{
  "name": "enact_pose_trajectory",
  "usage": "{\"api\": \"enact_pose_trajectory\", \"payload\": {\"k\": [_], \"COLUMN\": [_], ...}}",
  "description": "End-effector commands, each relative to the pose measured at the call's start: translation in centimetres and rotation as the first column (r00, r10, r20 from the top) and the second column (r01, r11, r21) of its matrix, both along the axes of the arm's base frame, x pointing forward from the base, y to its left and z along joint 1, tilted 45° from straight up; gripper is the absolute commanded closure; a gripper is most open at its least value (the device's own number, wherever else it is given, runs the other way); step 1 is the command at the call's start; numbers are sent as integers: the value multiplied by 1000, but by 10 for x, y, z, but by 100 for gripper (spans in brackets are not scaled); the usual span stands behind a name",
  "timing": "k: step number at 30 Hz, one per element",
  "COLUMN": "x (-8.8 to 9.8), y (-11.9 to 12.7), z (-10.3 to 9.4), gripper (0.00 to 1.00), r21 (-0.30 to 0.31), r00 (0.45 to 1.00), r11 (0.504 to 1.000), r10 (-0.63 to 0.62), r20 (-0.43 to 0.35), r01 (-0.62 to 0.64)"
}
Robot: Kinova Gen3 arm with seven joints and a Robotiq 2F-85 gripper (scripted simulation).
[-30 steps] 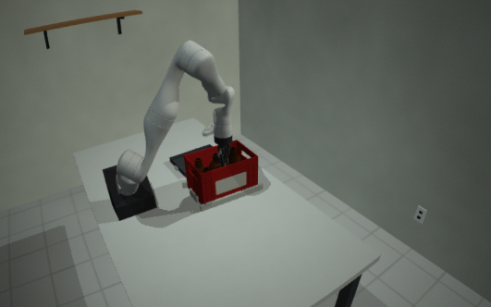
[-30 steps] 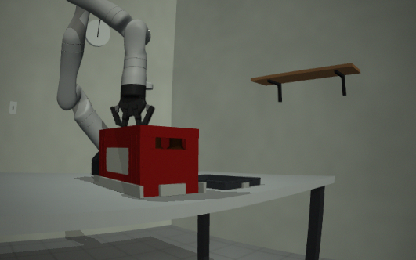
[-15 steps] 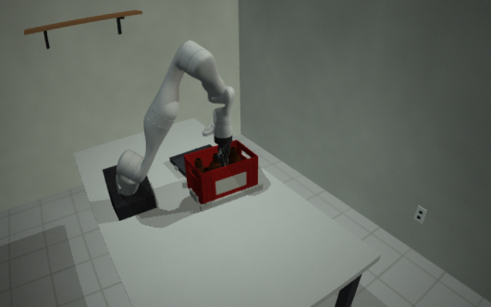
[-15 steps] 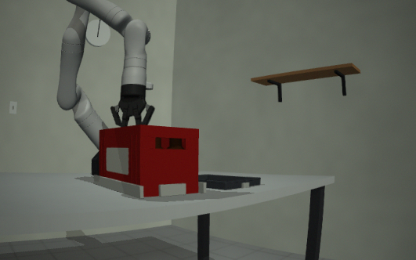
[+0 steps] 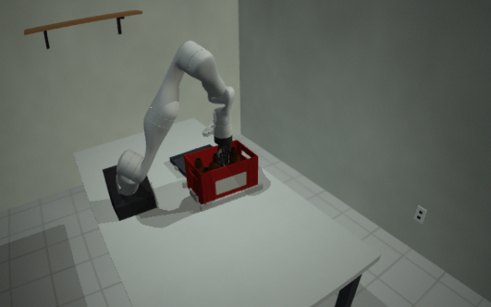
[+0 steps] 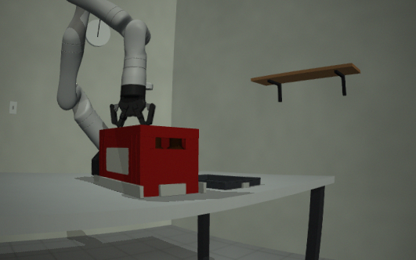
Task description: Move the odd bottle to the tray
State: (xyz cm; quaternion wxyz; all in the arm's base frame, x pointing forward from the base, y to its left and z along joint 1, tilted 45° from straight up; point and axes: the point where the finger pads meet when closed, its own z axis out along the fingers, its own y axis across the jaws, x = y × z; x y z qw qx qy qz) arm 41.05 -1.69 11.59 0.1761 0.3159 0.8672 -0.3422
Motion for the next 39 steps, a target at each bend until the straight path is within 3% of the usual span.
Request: {"api": "enact_pose_trajectory", "payload": {"k": [1, 29, 39], "x": [0, 0, -1], "y": [1, 1, 14], "z": [0, 1, 13], "gripper": [36, 36, 36], "r21": [1, 1, 1], "r00": [1000, 1000, 1000], "r11": [1000, 1000, 1000], "r10": [1, 1, 1], "r20": [1, 1, 1], "r01": [-1, -1, -1]}}
